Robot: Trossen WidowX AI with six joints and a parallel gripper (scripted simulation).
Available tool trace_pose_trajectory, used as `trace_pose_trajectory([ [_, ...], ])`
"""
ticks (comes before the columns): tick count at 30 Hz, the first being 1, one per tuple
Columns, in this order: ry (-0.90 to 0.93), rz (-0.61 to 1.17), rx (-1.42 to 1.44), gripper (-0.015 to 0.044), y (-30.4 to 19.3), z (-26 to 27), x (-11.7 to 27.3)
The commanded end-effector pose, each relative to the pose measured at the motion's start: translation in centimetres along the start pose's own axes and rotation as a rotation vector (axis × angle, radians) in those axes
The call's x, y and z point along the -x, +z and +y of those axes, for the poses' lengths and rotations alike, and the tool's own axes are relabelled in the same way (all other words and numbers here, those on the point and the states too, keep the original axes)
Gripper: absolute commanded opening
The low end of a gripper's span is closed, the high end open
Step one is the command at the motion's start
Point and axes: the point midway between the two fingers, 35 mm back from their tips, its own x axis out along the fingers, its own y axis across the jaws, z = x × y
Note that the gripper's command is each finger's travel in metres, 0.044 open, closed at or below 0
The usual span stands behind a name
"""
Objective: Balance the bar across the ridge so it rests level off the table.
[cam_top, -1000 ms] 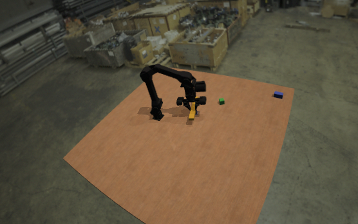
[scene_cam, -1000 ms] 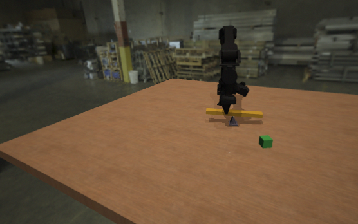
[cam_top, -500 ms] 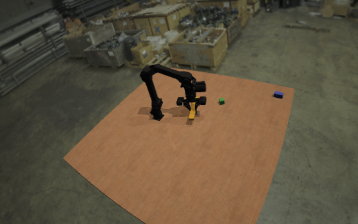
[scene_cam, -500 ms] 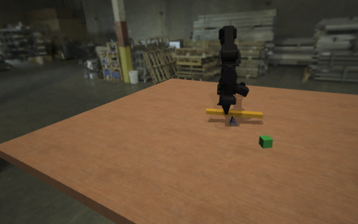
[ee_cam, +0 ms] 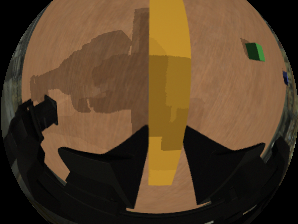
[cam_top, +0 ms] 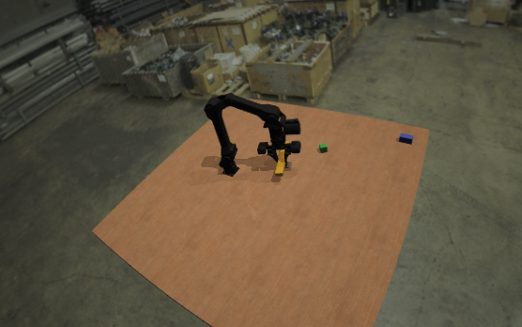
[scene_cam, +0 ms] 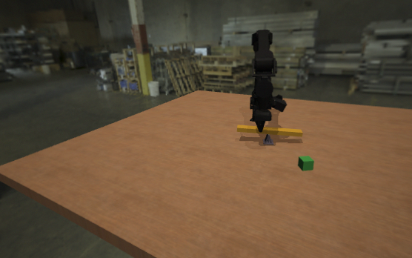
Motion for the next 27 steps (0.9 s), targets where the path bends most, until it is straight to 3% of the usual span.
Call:
trace_pose_trajectory([
  [1,-0.002,-0.004,-0.002,0.0000,0.07,-0.04,-0.07],
  [27,-0.001,-0.004,-0.002,0.0000,0.07,0.00,-0.29],
])
